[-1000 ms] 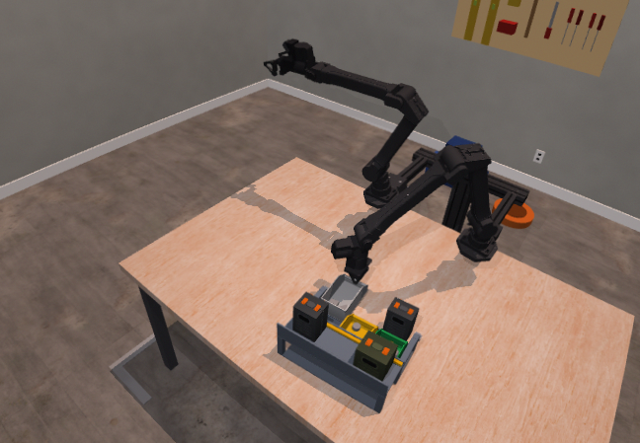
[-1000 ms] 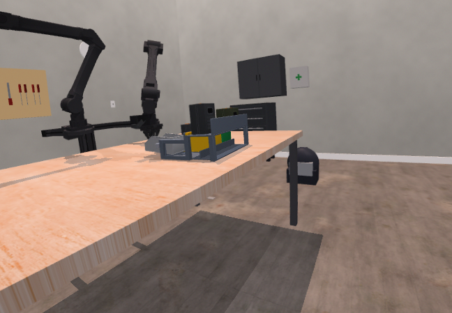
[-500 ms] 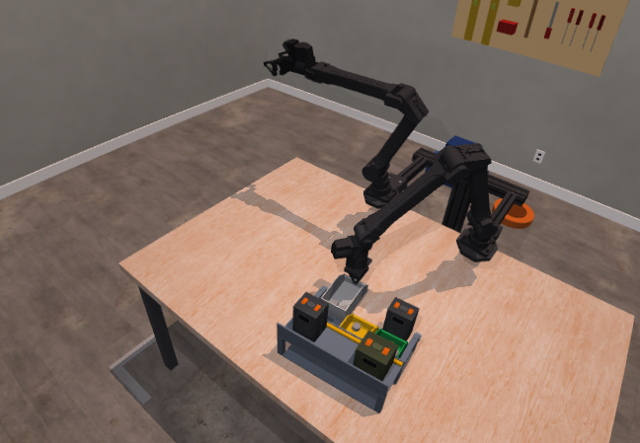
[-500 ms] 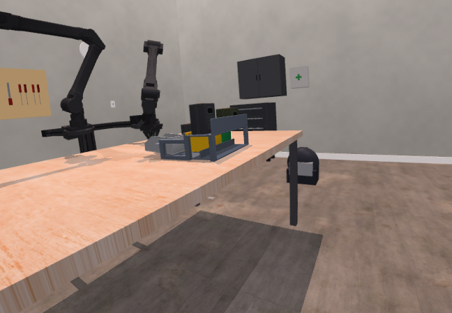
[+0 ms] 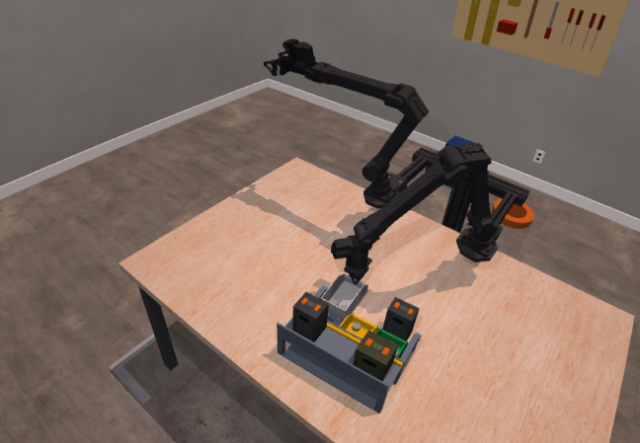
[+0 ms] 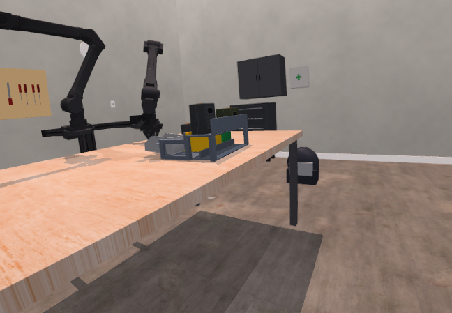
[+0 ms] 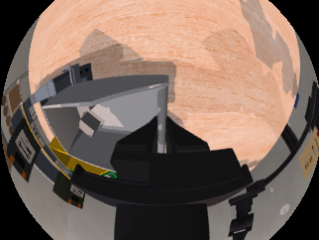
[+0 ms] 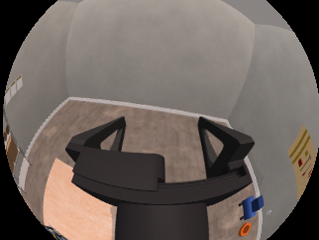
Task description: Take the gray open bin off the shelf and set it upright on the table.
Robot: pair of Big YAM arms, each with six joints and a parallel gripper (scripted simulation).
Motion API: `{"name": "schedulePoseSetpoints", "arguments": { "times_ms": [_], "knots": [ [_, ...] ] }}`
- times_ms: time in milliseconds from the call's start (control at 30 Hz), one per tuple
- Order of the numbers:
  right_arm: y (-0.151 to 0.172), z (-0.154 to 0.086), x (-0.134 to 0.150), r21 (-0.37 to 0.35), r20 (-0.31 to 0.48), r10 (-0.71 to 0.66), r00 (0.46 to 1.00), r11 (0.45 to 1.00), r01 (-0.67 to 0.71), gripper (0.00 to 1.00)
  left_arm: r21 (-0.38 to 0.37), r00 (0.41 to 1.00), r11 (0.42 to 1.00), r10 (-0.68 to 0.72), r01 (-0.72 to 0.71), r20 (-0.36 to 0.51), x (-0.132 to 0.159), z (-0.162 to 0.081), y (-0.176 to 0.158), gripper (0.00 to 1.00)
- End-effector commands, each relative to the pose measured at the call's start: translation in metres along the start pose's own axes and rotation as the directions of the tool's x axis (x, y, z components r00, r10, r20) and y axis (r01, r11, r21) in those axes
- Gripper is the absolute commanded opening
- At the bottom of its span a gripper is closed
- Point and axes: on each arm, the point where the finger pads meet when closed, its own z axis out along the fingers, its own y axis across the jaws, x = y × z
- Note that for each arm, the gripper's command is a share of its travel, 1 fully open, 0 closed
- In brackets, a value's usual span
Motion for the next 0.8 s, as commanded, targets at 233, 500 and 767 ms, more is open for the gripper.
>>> {"name": "schedulePoseSetpoints", "arguments": {
  "times_ms": [233, 500, 767],
  "knots": [
    [-0.0068, -0.0063, -0.0110, 0.015, 0.030, 0.009, 0.999, 1.000, -0.010, 1.00, -0.045, 0.999, 0.999, -0.005, 0.007, 0.039, -0.0140, -0.0235, 0.0055, 0.00],
    [-0.0068, -0.0063, -0.0110, 0.015, 0.030, 0.009, 0.999, 1.000, -0.010, 1.00, -0.048, 0.999, 0.999, -0.006, 0.008, 0.042, -0.0148, -0.0234, 0.0049, 0.00],
    [-0.0068, -0.0063, -0.0110, 0.015, 0.030, 0.009, 0.999, 1.000, -0.010, 1.00, -0.046, 0.999, 0.999, -0.005, 0.007, 0.041, -0.0137, -0.0224, 0.0007, 0.00]
  ]
}}
